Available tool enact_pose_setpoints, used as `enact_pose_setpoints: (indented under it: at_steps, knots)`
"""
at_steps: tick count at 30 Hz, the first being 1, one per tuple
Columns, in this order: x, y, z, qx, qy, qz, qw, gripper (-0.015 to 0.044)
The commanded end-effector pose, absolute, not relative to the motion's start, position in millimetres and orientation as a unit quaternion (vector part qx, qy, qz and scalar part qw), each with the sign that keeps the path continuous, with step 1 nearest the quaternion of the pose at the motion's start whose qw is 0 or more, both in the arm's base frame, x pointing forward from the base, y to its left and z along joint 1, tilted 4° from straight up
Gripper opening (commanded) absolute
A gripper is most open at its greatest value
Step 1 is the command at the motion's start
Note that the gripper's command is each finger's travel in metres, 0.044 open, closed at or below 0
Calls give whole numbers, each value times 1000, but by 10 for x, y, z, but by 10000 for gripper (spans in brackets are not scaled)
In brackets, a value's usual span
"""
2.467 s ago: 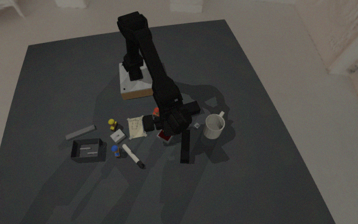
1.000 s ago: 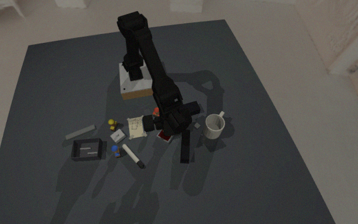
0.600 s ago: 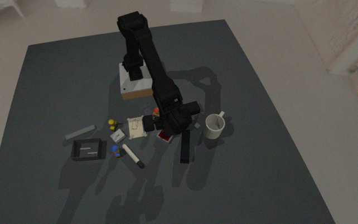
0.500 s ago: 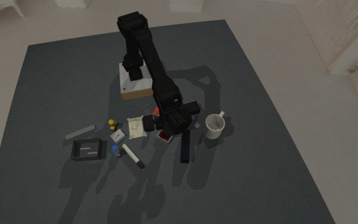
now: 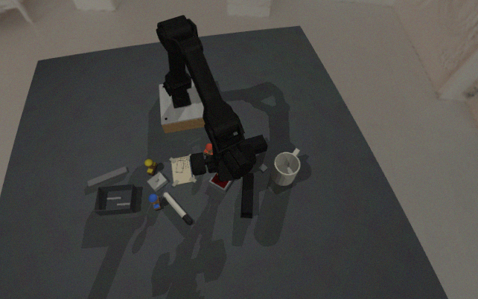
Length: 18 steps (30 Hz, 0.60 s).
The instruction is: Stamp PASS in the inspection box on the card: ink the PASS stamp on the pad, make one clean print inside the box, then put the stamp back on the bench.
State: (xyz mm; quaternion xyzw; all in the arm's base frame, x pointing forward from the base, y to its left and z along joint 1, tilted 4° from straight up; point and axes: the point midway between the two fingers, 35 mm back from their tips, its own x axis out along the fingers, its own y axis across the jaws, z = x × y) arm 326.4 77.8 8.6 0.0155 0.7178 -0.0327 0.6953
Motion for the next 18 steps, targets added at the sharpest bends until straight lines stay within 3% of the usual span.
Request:
enact_pose_setpoints:
  at_steps: [1, 18]
  knots:
    - [3273, 781, 126, 16, 716, -32, 698, 0]
    - [3286, 784, 277, 16, 716, -32, 698, 0]
